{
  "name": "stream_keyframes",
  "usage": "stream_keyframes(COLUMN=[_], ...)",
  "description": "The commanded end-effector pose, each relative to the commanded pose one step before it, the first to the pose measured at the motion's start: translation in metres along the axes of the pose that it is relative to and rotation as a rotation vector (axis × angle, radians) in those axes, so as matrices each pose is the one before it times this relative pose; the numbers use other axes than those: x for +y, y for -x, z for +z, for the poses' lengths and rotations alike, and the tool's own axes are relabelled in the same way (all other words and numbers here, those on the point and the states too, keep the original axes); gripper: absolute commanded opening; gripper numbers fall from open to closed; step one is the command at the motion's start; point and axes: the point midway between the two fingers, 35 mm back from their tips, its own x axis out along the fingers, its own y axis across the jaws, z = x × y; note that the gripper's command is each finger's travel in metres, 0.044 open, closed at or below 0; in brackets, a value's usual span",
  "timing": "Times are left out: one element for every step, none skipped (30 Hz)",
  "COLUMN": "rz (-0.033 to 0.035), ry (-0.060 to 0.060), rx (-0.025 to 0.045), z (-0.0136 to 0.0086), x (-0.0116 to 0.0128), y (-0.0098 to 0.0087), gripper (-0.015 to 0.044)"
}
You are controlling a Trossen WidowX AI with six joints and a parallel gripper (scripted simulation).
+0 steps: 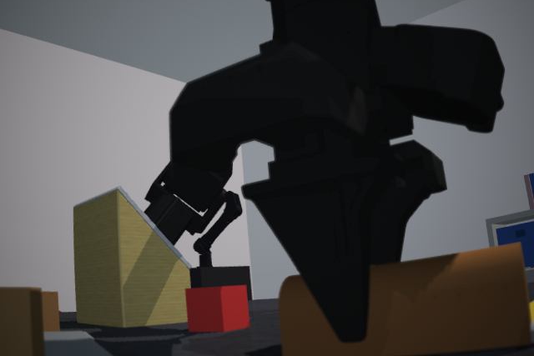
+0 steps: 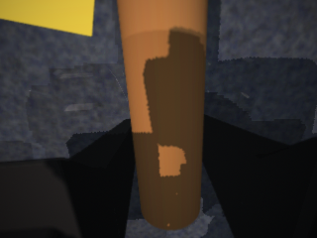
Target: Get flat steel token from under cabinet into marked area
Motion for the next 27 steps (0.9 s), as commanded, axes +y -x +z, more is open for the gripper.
stream_keyframes(rz=[-0.00223,0.00002,0.00002,0.00002,0.00003,0.00003,0.00003,0.00003,0.00003,0.00003,0.00003,0.00003,0.00006,0.00007,0.00007,0.00008,0.00008,0.00009,0.00010,0.00011,0.00011,0.00012,0.00011,0.00009,0.00008,0.00008,0.00008], ry=[-0.0005,0.0000,0.0000,0.0000,0.0000,0.0000,0.0000,0.0000,0.0000,0.0000,0.0000,0.0000,0.0000,0.0000,0.0000,0.0000,0.0000,0.0000,0.0000,0.0000,0.0000,0.0000,0.0000,0.0000,0.0000,0.0000,0.0000], rx=[0.00029,-0.00005,-0.00005,-0.00005,-0.00005,-0.00005,-0.00005,-0.00005,-0.00005,-0.00005,-0.00004,-0.00001,0.00000,0.00000,0.00000,0.00001,0.00001,0.00001,0.00001,0.00001,0.00001,0.00001,0.00001,0.00001,0.00001,0.00001,0.00001], z=[0.00550,0.00095,0.00095,0.00095,0.00095,0.00095,0.00095,0.00094,0.00094,0.00094,0.00094,0.00018,0.00022,0.00016,0.00011,0.00009,0.00006,0.00005,0.00007,0.00009,0.00007,0.00005,0.00002,0.00000,0.00000,-0.00001,-0.00002], x=[-0.00073,0.00001,0.00001,0.00001,0.00002,0.00002,0.00003,0.00003,0.00003,0.00004,0.00004,0.00026,0.00060,0.00078,0.00084,0.00103,0.00107,0.00113,0.00126,0.00142,0.00129,0.00141,0.00125,0.00109,0.00103,0.00106,0.00112], y=[0.00011,0.00001,0.00001,0.00000,0.00000,0.00000,0.00000,0.00000,0.00000,0.00000,0.00000,-0.00013,-0.00018,-0.00017,-0.00016,-0.00017,-0.00015,-0.00014,-0.00014,-0.00016,-0.00020,-0.00026,-0.00022,-0.00015,-0.00013,-0.00011,-0.00009], gripper=[0.0000,0.0000,0.0000,0.0000,0.0000,0.0000,0.0000,0.0000,0.0000,0.0000,0.0000,0.0000,0.0000,0.0000,0.0000,0.0000,0.0000,0.0000,0.0000,0.0000,0.0000,0.0000,0.0000,0.0000,0.0000,0.0000,0.0000])
